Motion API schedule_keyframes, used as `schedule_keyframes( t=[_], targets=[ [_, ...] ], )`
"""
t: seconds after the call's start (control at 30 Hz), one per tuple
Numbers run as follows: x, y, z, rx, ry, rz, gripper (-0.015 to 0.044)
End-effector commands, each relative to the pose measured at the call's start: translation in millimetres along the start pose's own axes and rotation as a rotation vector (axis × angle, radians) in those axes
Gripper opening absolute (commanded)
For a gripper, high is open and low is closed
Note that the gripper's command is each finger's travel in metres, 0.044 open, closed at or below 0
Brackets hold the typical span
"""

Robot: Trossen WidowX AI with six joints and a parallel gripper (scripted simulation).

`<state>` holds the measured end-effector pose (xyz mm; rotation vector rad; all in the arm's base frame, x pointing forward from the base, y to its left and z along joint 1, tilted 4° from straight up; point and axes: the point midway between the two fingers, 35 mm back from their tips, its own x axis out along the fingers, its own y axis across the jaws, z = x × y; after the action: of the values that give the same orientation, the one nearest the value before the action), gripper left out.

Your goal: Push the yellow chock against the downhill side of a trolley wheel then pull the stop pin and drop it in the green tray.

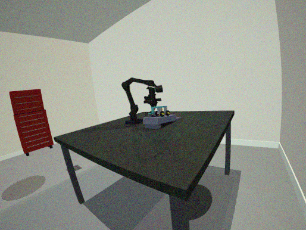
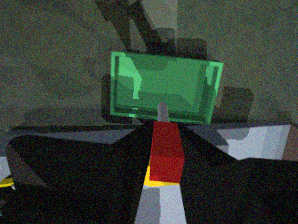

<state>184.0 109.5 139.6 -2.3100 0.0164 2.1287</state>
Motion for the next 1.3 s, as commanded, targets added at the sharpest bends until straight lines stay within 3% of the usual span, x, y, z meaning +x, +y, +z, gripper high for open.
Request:
schedule_keyframes(
  t=[0.0,0.33,0.83,1.07,1.27],
  targets=[
    [1,-1,2,0.001,0.007,-0.024,0.0],
    [27,-10,1,0.001,0.008,-0.171,0.0],
    [63,-30,2,0.0,0.009,-0.186,0.0],
    [63,-27,1,0.0,0.009,-0.186,0.0184],
    [64,-22,1,0.0,0.009,-0.185,0.019]
  ],
)
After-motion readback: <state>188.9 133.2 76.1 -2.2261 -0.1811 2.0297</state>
